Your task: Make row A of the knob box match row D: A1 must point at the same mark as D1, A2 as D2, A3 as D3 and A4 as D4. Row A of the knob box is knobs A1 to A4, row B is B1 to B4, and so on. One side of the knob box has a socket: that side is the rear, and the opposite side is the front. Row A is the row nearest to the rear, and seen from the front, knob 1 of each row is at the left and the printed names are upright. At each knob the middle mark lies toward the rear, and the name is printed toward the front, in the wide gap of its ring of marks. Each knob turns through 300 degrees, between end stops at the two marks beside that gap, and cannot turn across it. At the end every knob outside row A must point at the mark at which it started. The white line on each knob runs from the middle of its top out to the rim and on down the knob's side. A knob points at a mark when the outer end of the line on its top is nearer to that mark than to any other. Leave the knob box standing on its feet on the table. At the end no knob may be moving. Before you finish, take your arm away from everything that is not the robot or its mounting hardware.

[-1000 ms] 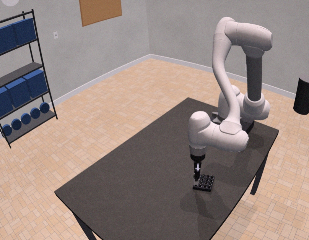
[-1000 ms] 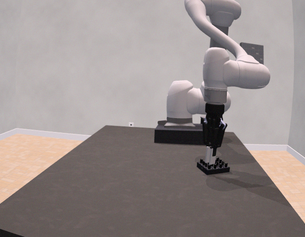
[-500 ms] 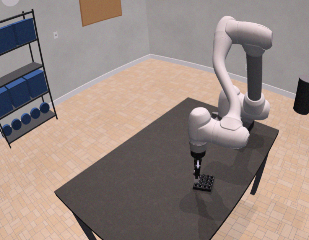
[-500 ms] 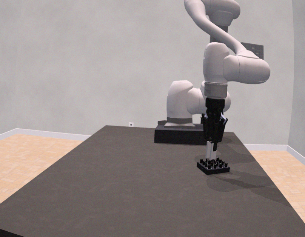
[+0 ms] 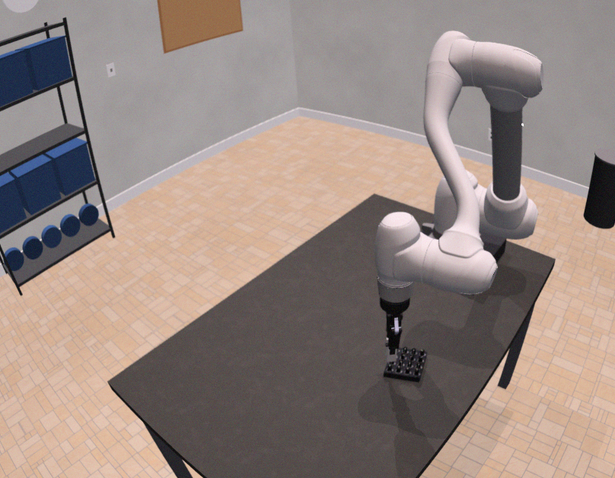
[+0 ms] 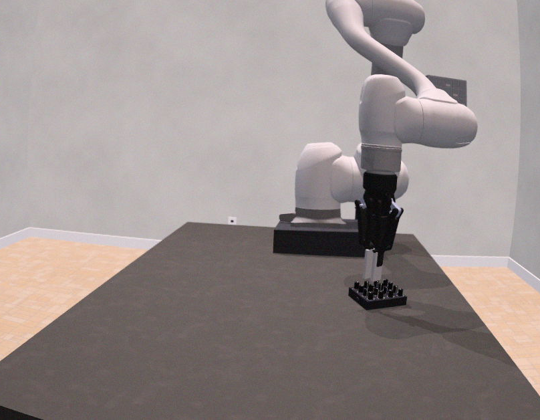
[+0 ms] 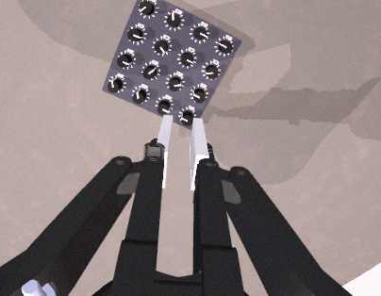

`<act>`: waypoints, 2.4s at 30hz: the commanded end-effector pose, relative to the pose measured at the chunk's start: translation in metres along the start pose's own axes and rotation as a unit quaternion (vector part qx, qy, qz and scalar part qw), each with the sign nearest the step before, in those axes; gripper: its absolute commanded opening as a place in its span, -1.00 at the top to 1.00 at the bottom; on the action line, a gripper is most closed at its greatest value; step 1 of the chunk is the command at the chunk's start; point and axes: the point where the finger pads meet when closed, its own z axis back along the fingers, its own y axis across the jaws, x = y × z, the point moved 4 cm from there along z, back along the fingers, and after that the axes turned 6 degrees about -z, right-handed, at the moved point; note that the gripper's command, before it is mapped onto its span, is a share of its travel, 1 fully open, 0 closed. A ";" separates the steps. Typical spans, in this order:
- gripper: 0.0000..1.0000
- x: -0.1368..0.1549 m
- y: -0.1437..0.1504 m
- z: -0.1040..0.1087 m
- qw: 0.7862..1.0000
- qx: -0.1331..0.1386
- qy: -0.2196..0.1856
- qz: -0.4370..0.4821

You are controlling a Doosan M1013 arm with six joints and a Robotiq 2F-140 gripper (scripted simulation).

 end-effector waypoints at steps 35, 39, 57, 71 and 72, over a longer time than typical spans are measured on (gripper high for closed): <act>0.77 -0.018 -0.072 0.018 0.831 0.001 0.001 0.556; 0.77 -0.018 -0.072 0.018 0.831 0.001 0.001 0.556; 0.77 -0.018 -0.072 0.018 0.831 0.001 0.001 0.556; 0.77 -0.018 -0.072 0.018 0.831 0.001 0.001 0.556; 0.77 -0.018 -0.072 0.018 0.831 0.001 0.001 0.556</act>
